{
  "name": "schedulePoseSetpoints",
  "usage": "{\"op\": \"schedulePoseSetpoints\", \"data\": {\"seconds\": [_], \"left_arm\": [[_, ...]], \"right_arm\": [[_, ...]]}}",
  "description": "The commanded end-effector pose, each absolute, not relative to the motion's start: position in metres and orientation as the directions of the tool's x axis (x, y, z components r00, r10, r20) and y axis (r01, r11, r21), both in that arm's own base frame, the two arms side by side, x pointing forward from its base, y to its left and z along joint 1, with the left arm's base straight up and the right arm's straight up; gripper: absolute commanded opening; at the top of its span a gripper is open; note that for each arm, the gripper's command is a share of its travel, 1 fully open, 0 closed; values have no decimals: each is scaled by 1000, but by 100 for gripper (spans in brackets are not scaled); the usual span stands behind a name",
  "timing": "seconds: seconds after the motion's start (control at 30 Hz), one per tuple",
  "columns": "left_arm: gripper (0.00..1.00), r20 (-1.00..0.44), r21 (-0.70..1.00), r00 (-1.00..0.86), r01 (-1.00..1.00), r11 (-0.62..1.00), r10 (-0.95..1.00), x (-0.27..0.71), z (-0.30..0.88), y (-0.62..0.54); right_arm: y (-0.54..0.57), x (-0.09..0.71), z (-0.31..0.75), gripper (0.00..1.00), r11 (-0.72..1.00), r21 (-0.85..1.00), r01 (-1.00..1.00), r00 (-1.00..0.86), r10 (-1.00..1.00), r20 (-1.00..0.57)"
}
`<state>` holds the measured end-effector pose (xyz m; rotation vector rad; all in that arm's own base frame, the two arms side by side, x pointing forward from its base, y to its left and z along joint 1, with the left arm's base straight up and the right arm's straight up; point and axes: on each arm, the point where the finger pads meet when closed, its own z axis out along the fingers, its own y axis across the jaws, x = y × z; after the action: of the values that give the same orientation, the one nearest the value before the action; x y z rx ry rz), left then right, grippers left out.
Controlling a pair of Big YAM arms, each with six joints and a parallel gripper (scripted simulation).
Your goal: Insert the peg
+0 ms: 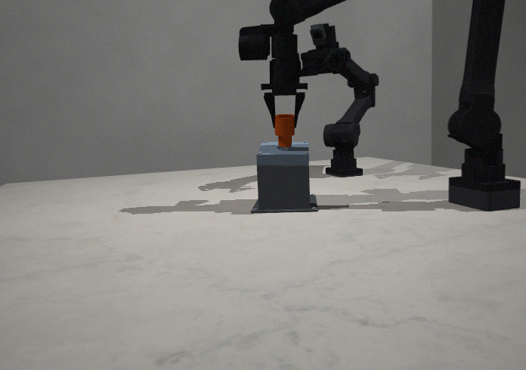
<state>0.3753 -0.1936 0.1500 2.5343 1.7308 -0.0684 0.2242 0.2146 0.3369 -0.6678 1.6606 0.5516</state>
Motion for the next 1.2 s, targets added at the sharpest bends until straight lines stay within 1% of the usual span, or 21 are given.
{"op": "schedulePoseSetpoints", "data": {"seconds": [0.0, 0.17, 0.2, 0.43, 0.57, 0.87, 1.1, 1.17], "left_arm": [[40, -85, 124, 365, 927, -353, 927, 394, 186, -203], [40, -85, 124, 365, 927, -353, 927, 394, 186, -203], [40, -82, 84, 362, 931, -355, 929, 388, 168, -200], [40, -82, 84, 362, 931, -355, 929, 388, 168, -200], [40, -79, 65, 395, 918, -391, 915, 389, 155, -209], [40, -83, 102, 370, 927, -361, 925, 387, 168, -204], [40, -82, 99, 372, 926, -364, 925, 386, 167, -203], [40, -80, 55, 367, 930, -363, 927, 391, 161, -207]], "right_arm": [[215, 226, 355, 100, 724, 2, -689, -111, -103, -988], [215, 226, 355, 100, 724, 2, -689, -111, -103, -988], [215, 226, 355, 100, 724, 2, -689, -111, -103, -988], [215, 226, 355, 100, 724, 2, -689, -111, -103, -988], [215, 226, 355, 100, 724, 2, -689, -111, -103, -988], [215, 226, 355, 100, 724, 2, -689, -111, -103, -988], [215, 226, 355, 100, 724, 2, -689, -111, -103, -988], [215, 226, 355, 100, 724, 2, -689, -111, -103, -988]]}}
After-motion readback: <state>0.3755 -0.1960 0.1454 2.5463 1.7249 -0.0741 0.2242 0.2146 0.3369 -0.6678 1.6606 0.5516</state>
